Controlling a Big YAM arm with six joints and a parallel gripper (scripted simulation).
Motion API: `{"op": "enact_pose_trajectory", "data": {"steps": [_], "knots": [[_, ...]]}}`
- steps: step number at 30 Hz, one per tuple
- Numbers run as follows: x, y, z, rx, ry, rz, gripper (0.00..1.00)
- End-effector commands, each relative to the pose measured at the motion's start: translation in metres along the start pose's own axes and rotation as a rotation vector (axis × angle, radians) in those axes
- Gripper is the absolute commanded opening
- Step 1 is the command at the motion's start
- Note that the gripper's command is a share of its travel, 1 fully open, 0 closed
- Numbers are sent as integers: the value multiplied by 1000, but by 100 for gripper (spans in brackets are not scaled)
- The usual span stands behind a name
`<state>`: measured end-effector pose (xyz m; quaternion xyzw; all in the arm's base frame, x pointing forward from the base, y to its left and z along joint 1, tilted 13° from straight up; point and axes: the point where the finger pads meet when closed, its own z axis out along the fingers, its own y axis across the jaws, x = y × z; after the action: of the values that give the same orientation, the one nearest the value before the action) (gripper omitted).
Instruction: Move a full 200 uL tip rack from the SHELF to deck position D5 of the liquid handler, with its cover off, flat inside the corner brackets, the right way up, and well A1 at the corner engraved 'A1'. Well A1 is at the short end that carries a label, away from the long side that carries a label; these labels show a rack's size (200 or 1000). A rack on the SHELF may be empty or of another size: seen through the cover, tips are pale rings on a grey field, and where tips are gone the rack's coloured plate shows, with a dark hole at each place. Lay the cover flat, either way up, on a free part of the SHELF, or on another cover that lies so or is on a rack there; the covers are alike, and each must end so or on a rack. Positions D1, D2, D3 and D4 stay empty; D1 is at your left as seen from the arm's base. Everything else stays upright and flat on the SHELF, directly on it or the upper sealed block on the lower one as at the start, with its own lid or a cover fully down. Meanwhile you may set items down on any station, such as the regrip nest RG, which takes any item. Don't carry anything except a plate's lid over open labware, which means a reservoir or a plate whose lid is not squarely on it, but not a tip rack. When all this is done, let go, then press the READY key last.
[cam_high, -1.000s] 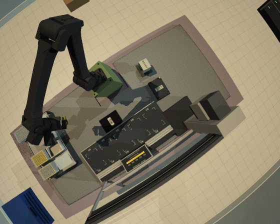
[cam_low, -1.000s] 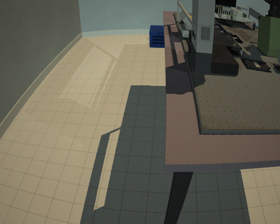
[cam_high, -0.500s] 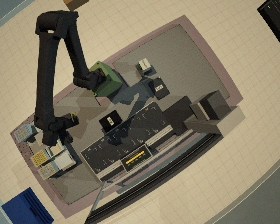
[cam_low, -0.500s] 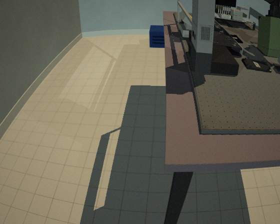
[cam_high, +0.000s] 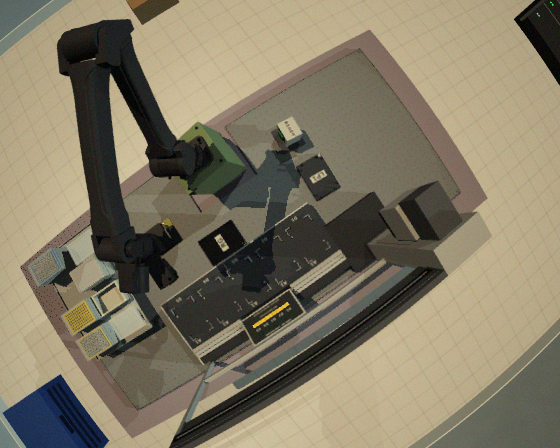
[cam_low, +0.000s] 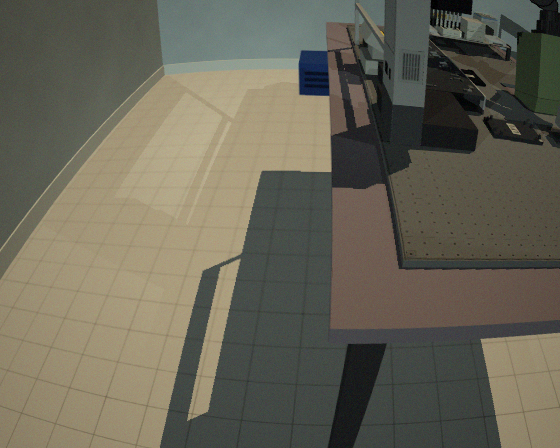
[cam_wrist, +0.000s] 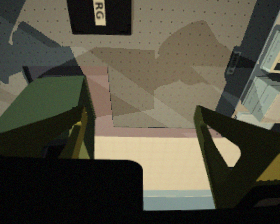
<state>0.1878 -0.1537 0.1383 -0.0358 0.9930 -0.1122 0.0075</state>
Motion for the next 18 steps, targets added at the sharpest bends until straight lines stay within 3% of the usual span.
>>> {"op": "enact_pose_trajectory", "data": {"steps": [1,3,4,12,18], "knots": [[-8,13,-2,-3,4,20,100],[-8,13,-2,-3,4,20,100],[-23,7,-16,17,-30,27,100],[-36,49,-5,3,-8,22,100],[-72,67,-22,17,-70,36,100]]}}
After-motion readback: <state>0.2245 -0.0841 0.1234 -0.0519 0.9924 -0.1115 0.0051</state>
